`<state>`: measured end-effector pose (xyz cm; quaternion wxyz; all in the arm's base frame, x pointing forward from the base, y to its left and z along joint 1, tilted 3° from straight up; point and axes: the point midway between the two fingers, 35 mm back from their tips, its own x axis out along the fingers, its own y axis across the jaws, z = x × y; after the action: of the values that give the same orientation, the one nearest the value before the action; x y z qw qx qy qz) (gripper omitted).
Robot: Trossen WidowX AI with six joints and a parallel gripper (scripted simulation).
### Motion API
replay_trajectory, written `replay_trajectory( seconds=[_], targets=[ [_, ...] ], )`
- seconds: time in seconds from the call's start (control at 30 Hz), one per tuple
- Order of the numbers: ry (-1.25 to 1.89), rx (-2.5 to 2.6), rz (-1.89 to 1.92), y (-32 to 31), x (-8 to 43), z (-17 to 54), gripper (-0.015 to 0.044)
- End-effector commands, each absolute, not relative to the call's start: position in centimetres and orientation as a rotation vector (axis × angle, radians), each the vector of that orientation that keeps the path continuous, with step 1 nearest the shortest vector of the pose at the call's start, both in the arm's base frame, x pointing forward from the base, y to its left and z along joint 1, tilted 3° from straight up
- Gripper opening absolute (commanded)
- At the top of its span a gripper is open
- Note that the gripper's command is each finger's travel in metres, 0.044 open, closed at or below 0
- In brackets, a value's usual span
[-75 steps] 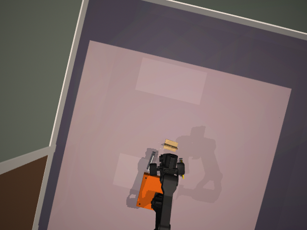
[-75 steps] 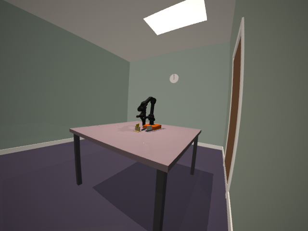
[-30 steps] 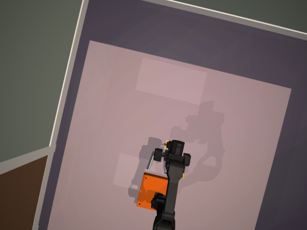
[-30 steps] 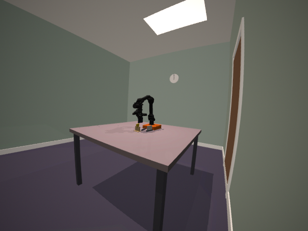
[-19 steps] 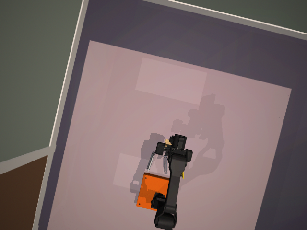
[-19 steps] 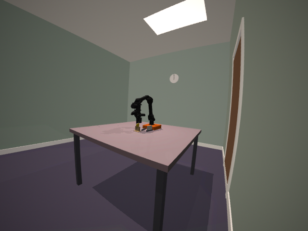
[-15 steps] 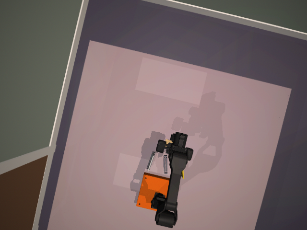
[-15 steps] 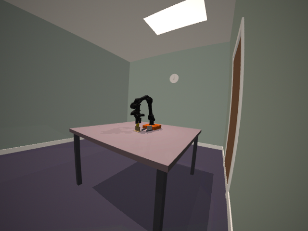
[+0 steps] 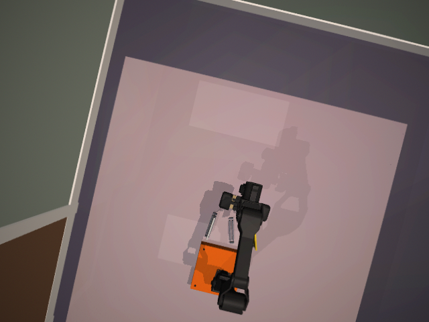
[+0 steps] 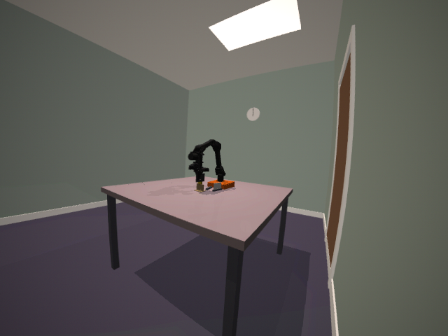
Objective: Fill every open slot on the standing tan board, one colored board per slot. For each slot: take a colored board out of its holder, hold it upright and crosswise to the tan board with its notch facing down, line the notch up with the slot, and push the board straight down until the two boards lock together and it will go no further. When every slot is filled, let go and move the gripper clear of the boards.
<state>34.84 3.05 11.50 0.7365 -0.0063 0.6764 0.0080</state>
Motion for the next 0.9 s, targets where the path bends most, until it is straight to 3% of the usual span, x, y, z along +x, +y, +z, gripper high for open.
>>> replay_trajectory(
  seconds=[0.0,0.87],
  targets=[
    [1.490,-0.008,0.017,3.1,34.8,11.0,0.0000],
    [1.490,-0.008,0.017,3.1,34.9,9.7,0.0000]
  ],
)
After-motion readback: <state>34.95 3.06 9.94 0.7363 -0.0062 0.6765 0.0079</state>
